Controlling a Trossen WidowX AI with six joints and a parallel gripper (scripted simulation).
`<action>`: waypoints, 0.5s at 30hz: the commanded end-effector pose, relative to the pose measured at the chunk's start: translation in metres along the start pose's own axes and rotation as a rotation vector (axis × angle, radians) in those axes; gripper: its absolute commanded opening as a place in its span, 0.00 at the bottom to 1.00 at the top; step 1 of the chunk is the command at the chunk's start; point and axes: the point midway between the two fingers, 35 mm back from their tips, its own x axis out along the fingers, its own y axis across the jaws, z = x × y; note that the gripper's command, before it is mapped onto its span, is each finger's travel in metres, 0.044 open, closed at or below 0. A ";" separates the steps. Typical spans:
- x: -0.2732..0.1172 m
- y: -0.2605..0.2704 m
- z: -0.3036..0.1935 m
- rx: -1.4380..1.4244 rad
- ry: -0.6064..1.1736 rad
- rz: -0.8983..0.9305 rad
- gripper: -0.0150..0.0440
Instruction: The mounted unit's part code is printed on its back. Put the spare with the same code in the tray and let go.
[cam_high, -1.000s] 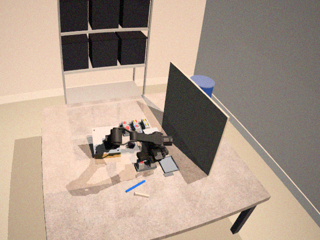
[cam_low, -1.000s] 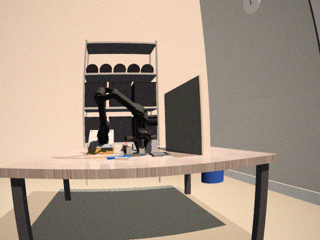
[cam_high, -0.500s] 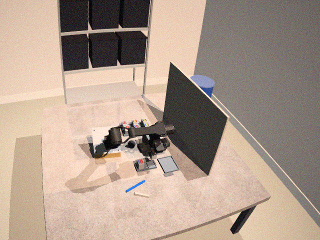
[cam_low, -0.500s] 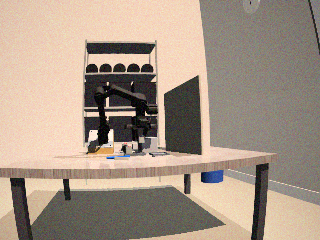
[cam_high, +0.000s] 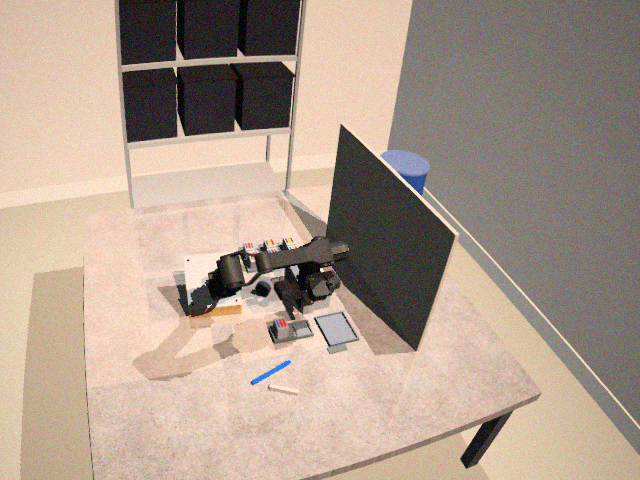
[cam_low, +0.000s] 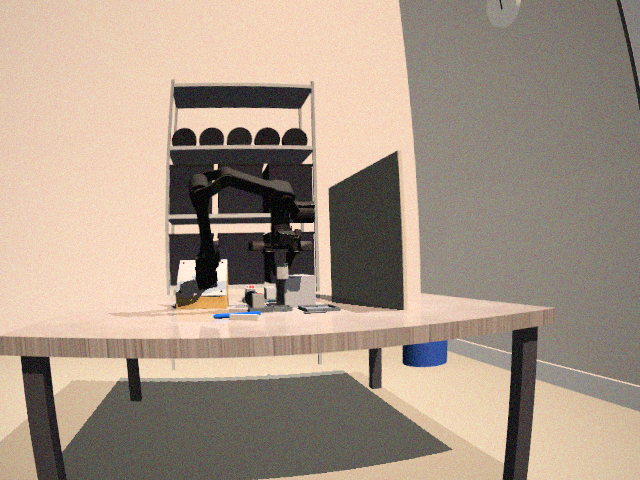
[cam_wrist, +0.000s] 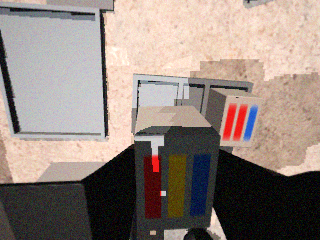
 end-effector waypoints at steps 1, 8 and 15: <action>-0.020 0.003 -0.004 -0.002 0.009 0.009 0.25; -0.056 0.002 -0.009 -0.002 0.011 0.009 0.25; -0.064 0.003 -0.008 -0.002 0.010 0.009 0.25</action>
